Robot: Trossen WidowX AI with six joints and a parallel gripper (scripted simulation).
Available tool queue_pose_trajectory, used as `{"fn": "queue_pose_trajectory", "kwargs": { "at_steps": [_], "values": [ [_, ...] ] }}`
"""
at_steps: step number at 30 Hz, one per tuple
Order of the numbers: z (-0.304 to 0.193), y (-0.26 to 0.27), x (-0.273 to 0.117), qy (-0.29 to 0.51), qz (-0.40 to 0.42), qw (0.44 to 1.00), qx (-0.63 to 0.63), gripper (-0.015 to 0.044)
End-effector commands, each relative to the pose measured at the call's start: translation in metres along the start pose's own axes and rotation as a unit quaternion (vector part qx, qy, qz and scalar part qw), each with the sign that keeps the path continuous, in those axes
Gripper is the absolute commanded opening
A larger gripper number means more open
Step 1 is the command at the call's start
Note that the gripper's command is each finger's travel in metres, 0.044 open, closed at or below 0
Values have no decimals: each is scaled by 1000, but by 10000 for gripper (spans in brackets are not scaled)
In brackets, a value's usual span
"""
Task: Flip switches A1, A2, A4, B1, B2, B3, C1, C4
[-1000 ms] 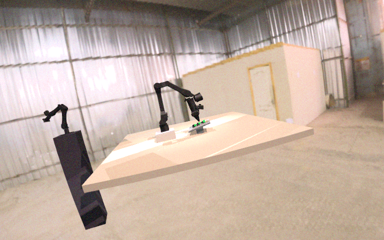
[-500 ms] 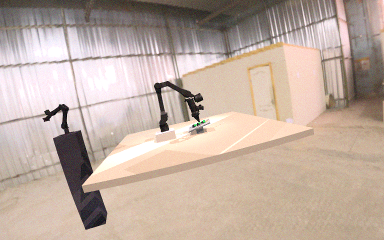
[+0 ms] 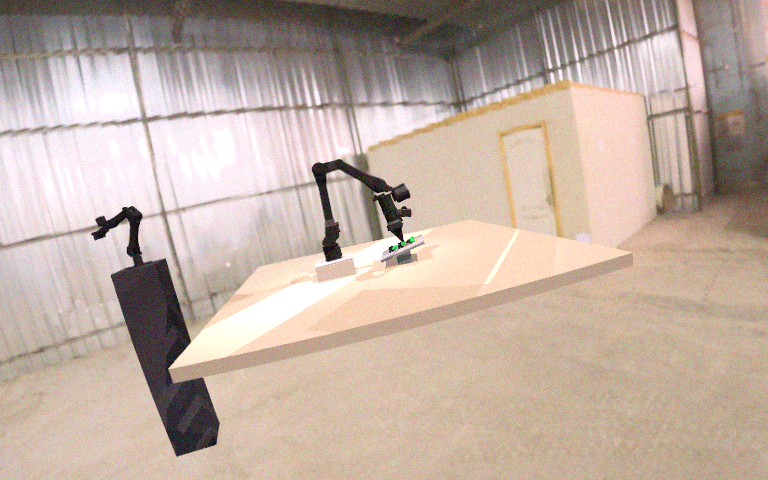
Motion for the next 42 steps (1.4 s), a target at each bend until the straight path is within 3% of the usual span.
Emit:
{"fn": "queue_pose_trajectory", "kwargs": {
  "at_steps": [1, 32, 38, 42],
  "values": [
    [0, 0, 1, 0, 2, 1000, -1, 0],
    [0, 0, 5, 0, 2, 1000, -1, 0],
    [-2, 0, -57, -12, 3, 1000, -1, 0],
    [-3, 0, -60, -12, 3, 1000, -1, 0]
  ]
}}
Point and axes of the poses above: the point midway between the two fingers, 35 mm back from their tips, its own x axis out along the fingers, its own y axis across the jaws, z = x × y, the point moved 1 cm from there along -x, back along the fingers, and after that the axes turned 3 degrees about x, right-handed, at the moved point
